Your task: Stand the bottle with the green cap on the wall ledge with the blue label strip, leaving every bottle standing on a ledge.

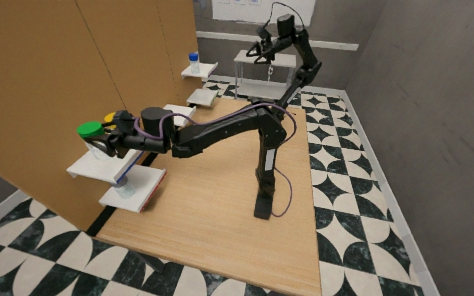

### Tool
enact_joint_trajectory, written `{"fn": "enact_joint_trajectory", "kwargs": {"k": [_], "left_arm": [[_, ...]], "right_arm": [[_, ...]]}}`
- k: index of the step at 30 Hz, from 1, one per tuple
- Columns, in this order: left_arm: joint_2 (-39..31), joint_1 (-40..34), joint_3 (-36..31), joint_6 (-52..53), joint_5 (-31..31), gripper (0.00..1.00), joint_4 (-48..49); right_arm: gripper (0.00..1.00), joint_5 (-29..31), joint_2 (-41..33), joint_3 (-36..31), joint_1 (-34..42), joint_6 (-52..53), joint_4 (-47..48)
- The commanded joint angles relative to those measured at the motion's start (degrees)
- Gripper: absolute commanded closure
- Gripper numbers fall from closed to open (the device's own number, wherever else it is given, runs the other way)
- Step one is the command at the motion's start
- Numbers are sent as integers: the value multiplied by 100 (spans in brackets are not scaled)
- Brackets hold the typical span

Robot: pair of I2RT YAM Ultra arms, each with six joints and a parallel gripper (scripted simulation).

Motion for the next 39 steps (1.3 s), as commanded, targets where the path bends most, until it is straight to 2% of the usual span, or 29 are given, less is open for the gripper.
{"fn": "enact_joint_trajectory", "kwargs": {"k": [1, 8, 20, 34, 36, 39], "left_arm": [[-151, -14, 48, -23, -14, 50, 332], [-165, -13, 3, -32, -12, 50, 505], [-146, -9, -784, -53, -9, 50, 1066], [-137, -9, -785, -48, -11, 50, 1005], [-137, -9, -785, -48, -11, 31, 1005], [-202, -7, -860, -57, -52, 31, 1081]], "right_arm": [[11, 10, 82, 92, 29, 50, -58], [11, 10, 82, 92, 29, 50, -58], [11, 10, 82, 92, 29, 50, -58], [11, 10, 82, 92, 29, 50, -58], [11, 10, 82, 92, 29, 50, -58], [11, 10, 82, 92, 29, 50, -58]]}}
